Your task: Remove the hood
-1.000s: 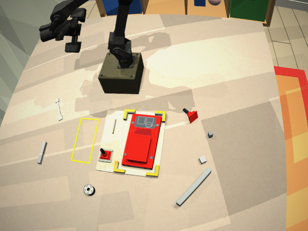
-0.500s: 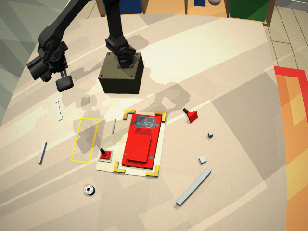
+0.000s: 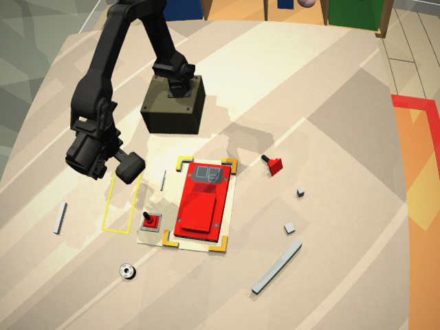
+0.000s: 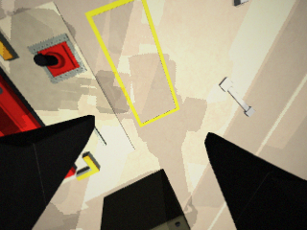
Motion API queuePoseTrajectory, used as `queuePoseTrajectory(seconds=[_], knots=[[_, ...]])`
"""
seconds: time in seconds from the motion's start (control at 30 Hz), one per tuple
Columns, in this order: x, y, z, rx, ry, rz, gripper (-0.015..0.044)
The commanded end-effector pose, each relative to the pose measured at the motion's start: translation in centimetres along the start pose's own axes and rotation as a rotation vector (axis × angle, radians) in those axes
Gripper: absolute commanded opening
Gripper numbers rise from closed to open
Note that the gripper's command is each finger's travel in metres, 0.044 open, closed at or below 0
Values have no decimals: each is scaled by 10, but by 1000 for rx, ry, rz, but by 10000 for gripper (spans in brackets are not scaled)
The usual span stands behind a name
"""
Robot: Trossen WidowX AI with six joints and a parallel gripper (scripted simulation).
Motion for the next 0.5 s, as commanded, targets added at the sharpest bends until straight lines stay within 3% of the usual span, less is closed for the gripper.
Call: queuePoseTrajectory(seconds=[0.0,0.3,0.47], knots=[[3,54,13,138,9,-79,440],[7,162,78,456,65,-219,440],[8,170,83,480,71,-228,440]])
Point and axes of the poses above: the point midway between the two fingers, 35 mm back from their tips, its own x axis back along the fingers, its own y axis across the jaws, z = x × y, the point moved 7 cm from there along x, back along the fingers, and after that the axes turned 11 degrees about -x, right-handed, at the moved point
